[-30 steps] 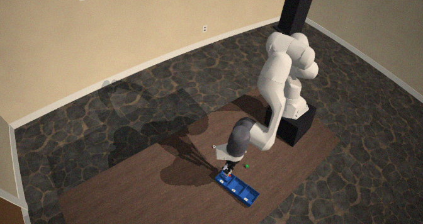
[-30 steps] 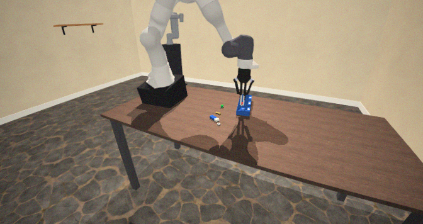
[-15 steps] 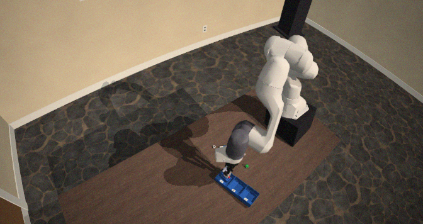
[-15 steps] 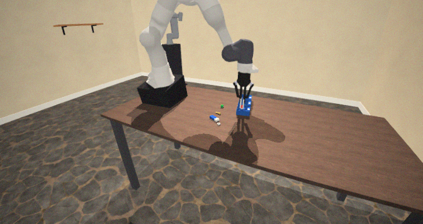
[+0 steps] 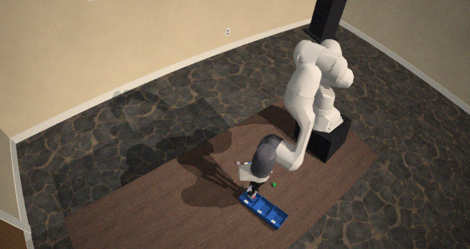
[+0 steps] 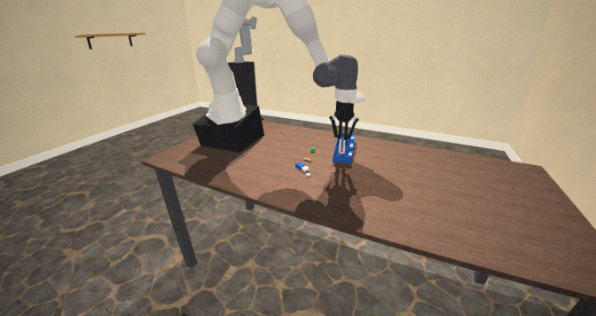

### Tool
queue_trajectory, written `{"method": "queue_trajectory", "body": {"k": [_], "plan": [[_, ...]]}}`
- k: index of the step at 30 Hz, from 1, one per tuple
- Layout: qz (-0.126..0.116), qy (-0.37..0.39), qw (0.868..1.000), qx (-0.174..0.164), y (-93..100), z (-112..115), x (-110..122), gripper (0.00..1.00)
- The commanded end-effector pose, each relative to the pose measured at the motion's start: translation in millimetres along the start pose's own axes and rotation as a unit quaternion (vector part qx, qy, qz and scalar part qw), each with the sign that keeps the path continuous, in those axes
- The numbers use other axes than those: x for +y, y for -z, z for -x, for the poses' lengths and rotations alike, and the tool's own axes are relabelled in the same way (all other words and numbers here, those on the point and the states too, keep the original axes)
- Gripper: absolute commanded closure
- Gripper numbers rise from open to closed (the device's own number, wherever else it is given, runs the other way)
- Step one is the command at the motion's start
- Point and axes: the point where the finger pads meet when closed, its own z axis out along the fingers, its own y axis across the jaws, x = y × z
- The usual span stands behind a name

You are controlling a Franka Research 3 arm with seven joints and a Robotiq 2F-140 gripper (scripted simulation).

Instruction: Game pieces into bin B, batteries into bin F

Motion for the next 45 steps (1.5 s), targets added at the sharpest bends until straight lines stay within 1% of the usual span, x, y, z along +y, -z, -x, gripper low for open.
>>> {"method": "queue_trajectory", "body": {"k": [1,17,41,45], "plan": [[-0.001,0.001,1.000,-0.001,-0.3,1.3,-0.8,0.85],[-0.001,0.001,1.000,-0.001,-0.3,1.3,-0.8,0.85],[-0.001,0.001,1.000,-0.001,29.1,1.2,-0.8,0.85],[-0.001,0.001,1.000,-0.001,29.7,1.2,-0.8,0.85]]}}
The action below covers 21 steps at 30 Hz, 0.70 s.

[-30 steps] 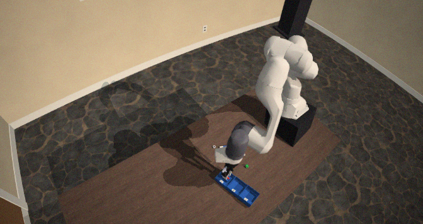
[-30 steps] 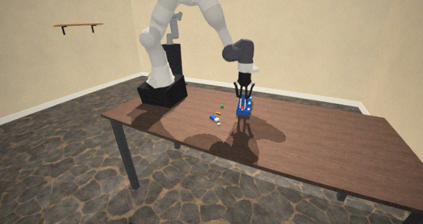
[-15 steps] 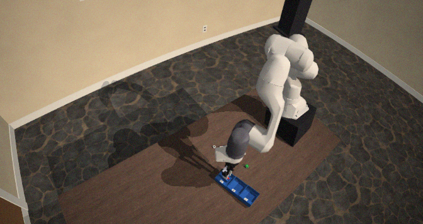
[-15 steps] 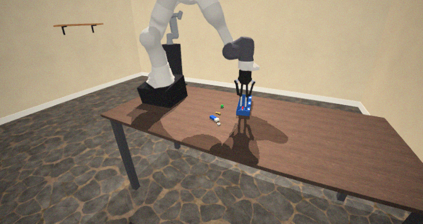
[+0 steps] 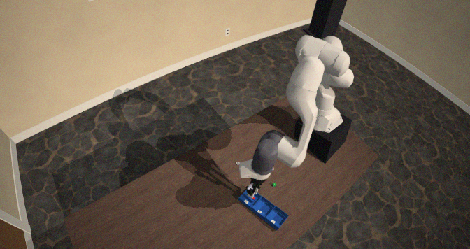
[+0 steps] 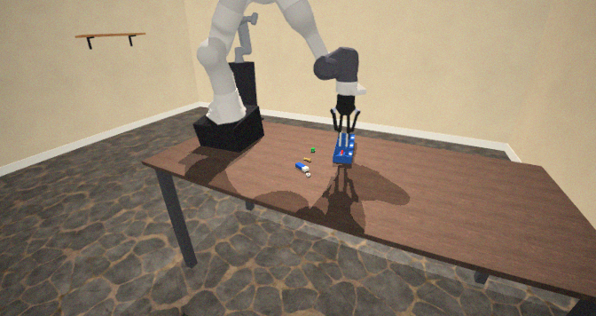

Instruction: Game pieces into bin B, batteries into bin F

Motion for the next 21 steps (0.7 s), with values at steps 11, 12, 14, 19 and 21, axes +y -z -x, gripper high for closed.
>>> {"method": "queue_trajectory", "body": {"k": [11,12,14,19,21], "plan": [[0.004,0.000,1.000,0.002,3.6,-1.7,3.5,0.85],[0.004,0.000,1.000,0.002,3.6,-1.7,3.5,0.85],[0.004,0.000,1.000,0.002,3.6,-1.7,3.5,0.85],[0.004,0.000,1.000,0.002,3.6,-1.7,3.5,0.85],[0.004,0.000,1.000,0.002,3.6,-1.7,3.5,0.85]]}}
